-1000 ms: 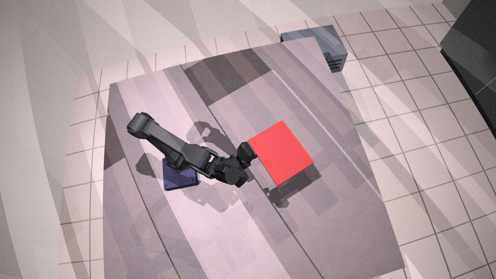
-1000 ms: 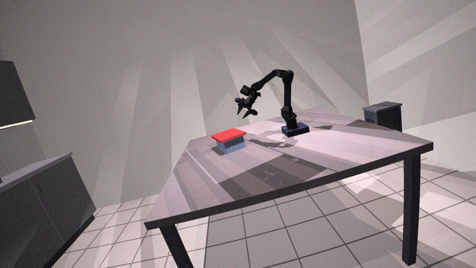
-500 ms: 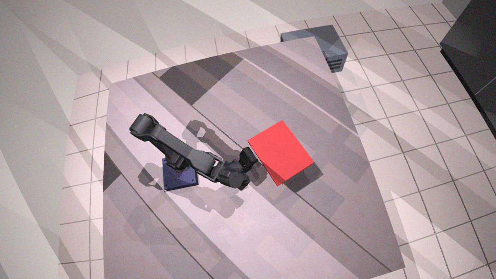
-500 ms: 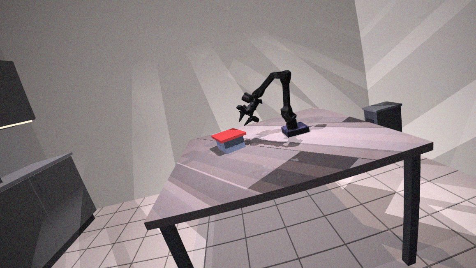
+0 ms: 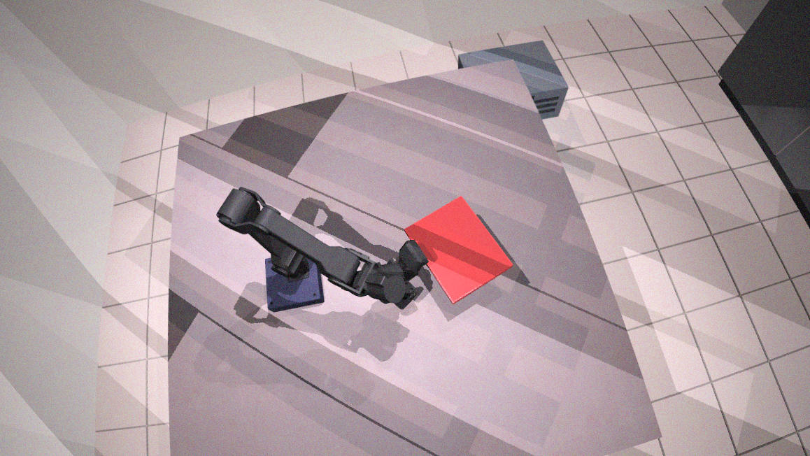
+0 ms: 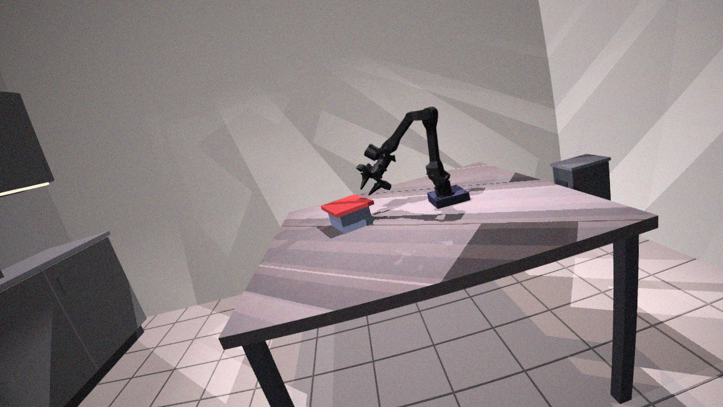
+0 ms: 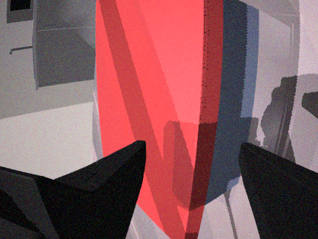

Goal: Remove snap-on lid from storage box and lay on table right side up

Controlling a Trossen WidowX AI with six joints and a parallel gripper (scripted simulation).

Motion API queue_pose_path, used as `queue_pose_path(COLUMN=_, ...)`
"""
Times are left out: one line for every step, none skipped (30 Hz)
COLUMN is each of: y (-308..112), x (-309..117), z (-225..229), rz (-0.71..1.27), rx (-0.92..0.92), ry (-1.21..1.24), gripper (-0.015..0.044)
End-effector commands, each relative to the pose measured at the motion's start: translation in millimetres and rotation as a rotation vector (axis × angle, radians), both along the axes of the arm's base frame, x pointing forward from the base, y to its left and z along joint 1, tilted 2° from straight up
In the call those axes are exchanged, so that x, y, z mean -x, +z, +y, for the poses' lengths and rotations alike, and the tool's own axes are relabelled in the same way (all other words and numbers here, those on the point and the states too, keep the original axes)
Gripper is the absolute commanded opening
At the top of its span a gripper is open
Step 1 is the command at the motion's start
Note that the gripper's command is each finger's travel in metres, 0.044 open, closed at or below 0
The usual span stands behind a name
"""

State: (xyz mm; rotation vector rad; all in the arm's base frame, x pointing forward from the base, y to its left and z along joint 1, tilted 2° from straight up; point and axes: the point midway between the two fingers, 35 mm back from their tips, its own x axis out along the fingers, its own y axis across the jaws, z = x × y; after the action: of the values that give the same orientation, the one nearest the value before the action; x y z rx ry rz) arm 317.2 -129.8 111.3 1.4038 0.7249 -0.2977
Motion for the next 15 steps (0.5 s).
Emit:
queue_pose_path(y=-7, x=-5, z=2, rz=0.007, rx=-0.005, ry=-0.004, gripper=0.0235)
queue_pose_path(y=-8, x=-6, z=2, rz=0.007, rx=-0.005, ry=-0.004, gripper=0.0235)
queue_pose_path(y=-9, x=-8, z=2, rz=0.007, rx=-0.005, ry=-0.004, gripper=0.0235)
queue_pose_path(y=-10, x=-9, z=3, rz=0.007, rx=-0.005, ry=-0.004, gripper=0.0235)
queue_pose_path(y=-11, x=-10, z=3, rz=0.007, rx=-0.005, ry=-0.004, gripper=0.0235)
queue_pose_path(y=-12, x=-11, z=4, rz=0.007, rx=-0.005, ry=-0.004, gripper=0.0235)
queue_pose_path(y=-13, x=-13, z=4, rz=0.006, rx=-0.005, ry=-0.004, gripper=0.0235)
queue_pose_path(y=-14, x=-14, z=4, rz=0.006, rx=-0.005, ry=-0.004, gripper=0.0235)
queue_pose_path(y=-15, x=-15, z=5, rz=0.006, rx=-0.005, ry=-0.004, gripper=0.0235)
queue_pose_path(y=-16, x=-16, z=5, rz=0.006, rx=-0.005, ry=-0.004, gripper=0.0235)
queue_pose_path(y=-17, x=-17, z=6, rz=0.006, rx=-0.006, ry=-0.004, gripper=0.0235)
queue_pose_path(y=-18, x=-19, z=6, rz=0.005, rx=-0.006, ry=-0.004, gripper=0.0235)
queue_pose_path(y=-19, x=-20, z=7, rz=0.005, rx=-0.006, ry=-0.005, gripper=0.0235)
queue_pose_path(y=-20, x=-21, z=7, rz=0.005, rx=-0.006, ry=-0.005, gripper=0.0235)
queue_pose_path(y=-21, x=-22, z=8, rz=0.004, rx=-0.006, ry=-0.005, gripper=0.0235)
